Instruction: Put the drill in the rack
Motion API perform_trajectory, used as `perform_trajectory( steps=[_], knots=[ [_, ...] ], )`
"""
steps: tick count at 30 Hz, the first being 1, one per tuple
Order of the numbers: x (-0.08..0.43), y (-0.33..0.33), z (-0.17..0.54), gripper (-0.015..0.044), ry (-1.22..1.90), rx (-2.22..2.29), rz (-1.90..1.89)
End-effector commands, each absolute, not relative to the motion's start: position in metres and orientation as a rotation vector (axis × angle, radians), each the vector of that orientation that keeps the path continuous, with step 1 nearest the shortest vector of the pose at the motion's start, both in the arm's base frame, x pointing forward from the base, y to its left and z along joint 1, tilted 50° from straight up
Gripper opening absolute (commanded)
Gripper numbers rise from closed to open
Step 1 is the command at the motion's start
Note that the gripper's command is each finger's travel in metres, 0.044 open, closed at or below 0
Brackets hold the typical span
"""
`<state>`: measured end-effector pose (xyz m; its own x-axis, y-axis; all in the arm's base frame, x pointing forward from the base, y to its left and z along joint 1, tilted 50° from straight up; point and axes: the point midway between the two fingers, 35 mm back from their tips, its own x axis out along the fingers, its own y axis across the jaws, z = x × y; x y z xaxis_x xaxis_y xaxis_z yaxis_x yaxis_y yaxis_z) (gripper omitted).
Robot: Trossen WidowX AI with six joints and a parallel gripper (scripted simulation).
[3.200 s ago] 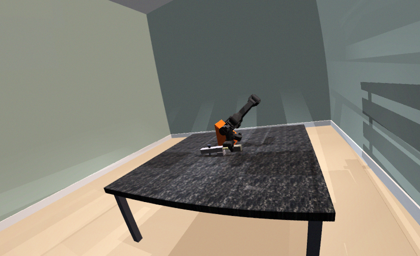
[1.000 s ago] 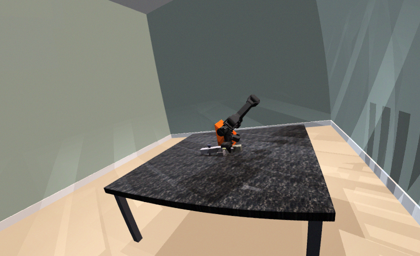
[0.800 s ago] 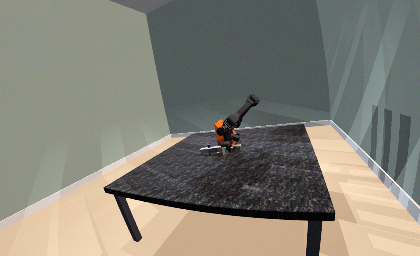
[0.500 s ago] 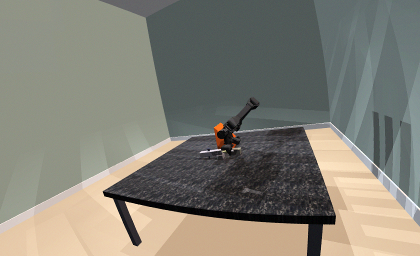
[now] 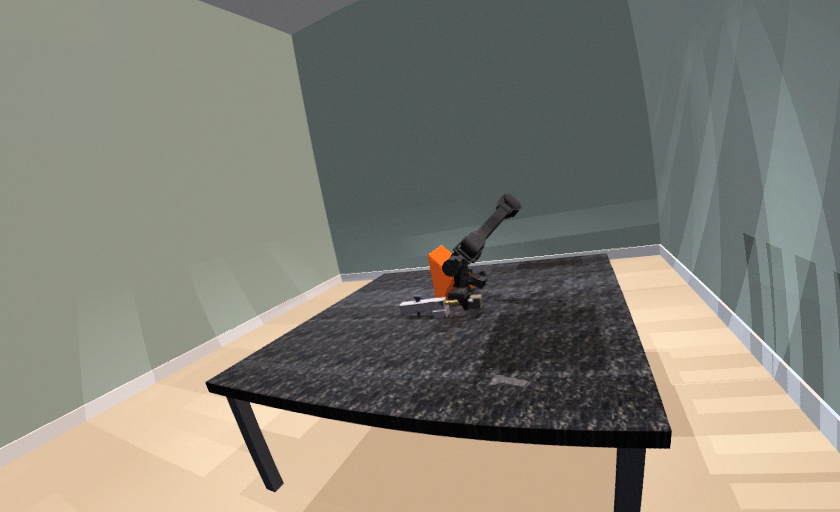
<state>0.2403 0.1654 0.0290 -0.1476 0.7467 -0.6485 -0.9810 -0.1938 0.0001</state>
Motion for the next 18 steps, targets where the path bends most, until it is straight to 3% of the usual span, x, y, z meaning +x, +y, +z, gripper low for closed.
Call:
perform_trajectory(
  steps=[1,18],
  knots=[
    [0.239,0.169,0.034,0.0000,0.511,-0.617,1.685],
    [0.236,0.184,0.054,0.0000,0.510,-0.616,1.685]
  ],
)
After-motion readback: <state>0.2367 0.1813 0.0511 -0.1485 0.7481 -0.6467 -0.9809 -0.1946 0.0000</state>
